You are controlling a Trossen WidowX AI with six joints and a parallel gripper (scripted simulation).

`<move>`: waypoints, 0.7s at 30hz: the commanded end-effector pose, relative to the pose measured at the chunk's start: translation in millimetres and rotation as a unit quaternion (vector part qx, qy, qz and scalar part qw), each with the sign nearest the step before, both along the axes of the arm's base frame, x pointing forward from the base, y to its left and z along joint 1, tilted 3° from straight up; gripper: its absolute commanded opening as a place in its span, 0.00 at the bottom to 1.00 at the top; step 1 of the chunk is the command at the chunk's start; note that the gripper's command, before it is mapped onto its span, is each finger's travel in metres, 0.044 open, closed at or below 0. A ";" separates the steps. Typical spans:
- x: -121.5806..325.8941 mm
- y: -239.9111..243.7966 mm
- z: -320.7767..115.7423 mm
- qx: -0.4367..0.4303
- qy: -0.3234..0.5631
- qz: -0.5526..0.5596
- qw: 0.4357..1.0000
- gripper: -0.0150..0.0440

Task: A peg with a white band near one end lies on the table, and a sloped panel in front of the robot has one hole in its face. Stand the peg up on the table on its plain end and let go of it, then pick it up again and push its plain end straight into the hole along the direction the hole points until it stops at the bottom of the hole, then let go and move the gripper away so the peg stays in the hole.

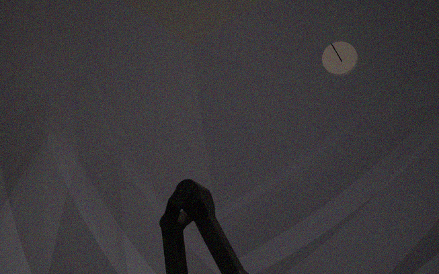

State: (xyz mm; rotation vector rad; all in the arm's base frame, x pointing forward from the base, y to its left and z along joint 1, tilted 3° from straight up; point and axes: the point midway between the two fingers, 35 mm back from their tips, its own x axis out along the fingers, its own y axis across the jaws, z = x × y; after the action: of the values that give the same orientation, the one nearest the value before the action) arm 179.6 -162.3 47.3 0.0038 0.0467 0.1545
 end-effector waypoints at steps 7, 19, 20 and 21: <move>-1.4 0.5 -1.4 0.001 -0.003 0.000 1.000 0.34; -1.7 1.1 -1.9 0.003 -0.008 0.001 1.000 0.34; -1.8 1.1 -1.9 0.003 -0.009 0.001 1.000 0.34; -1.8 1.2 -1.9 0.003 -0.009 0.001 1.000 0.34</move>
State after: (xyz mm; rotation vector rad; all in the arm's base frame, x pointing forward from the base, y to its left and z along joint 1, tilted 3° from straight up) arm 178.9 -161.3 46.5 0.0093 0.0265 0.1567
